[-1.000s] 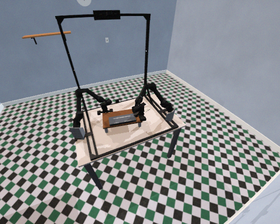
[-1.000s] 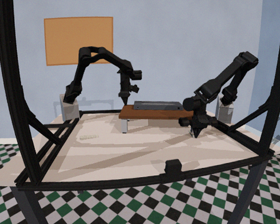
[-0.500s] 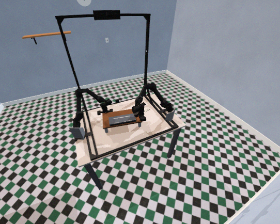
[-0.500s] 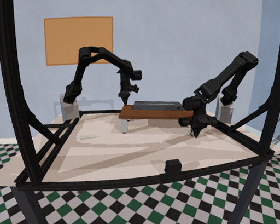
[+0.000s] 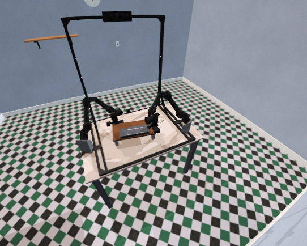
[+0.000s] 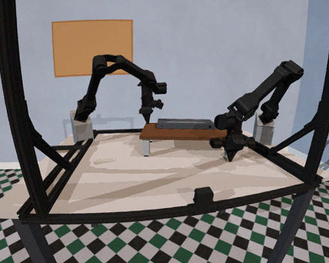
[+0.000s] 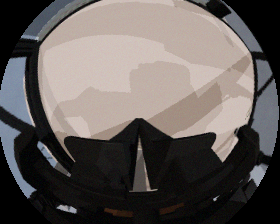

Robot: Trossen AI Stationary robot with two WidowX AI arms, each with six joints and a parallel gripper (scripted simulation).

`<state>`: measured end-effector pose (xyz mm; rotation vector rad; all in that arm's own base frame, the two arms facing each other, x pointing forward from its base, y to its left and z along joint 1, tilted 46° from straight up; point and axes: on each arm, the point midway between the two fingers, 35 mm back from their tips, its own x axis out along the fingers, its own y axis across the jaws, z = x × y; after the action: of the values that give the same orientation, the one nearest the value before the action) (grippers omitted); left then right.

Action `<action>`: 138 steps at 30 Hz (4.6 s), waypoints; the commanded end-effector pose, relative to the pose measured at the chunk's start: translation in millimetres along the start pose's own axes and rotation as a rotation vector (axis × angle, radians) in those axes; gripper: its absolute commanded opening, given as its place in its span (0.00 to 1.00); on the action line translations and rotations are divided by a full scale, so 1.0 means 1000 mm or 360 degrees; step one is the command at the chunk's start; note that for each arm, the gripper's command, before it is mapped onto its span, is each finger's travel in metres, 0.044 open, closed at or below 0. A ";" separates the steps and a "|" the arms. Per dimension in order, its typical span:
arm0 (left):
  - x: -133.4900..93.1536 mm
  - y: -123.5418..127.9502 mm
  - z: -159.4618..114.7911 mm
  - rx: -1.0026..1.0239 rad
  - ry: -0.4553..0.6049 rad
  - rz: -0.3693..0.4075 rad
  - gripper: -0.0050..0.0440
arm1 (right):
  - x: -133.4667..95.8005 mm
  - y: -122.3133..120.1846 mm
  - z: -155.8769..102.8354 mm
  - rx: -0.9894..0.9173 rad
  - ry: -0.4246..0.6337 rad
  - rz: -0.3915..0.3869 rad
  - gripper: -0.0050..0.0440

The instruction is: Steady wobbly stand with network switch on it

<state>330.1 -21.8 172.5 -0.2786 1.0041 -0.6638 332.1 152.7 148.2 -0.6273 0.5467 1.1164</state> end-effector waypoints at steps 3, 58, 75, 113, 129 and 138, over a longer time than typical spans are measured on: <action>0.008 0.001 -0.001 0.0006 0.0027 -0.0011 0.10 | 0.000 0.000 -0.005 0.0010 0.0019 -0.0005 0.10; -0.065 0.000 0.001 0.0000 0.0000 0.0000 0.10 | -0.163 0.002 0.030 0.0000 0.0001 0.0004 0.10; -0.102 0.021 0.066 0.0325 -0.0313 0.0431 1.00 | -0.162 0.003 0.031 -0.0002 0.0002 -0.0007 0.10; -0.335 -0.090 0.225 0.1080 -0.1712 0.1451 1.00 | -0.162 0.003 0.031 -0.0003 0.0001 -0.0004 0.10; -0.422 -0.179 0.224 0.1281 -0.2312 0.1625 1.00 | -0.162 0.003 0.031 -0.0003 0.0001 -0.0004 0.10; -0.440 -0.205 0.214 0.1341 -0.2466 0.1649 1.00 | -0.162 0.003 0.031 -0.0003 0.0001 -0.0004 0.10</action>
<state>283.6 82.6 678.9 0.4568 -0.6400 0.2110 276.0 70.9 279.9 -0.6296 0.5454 1.1142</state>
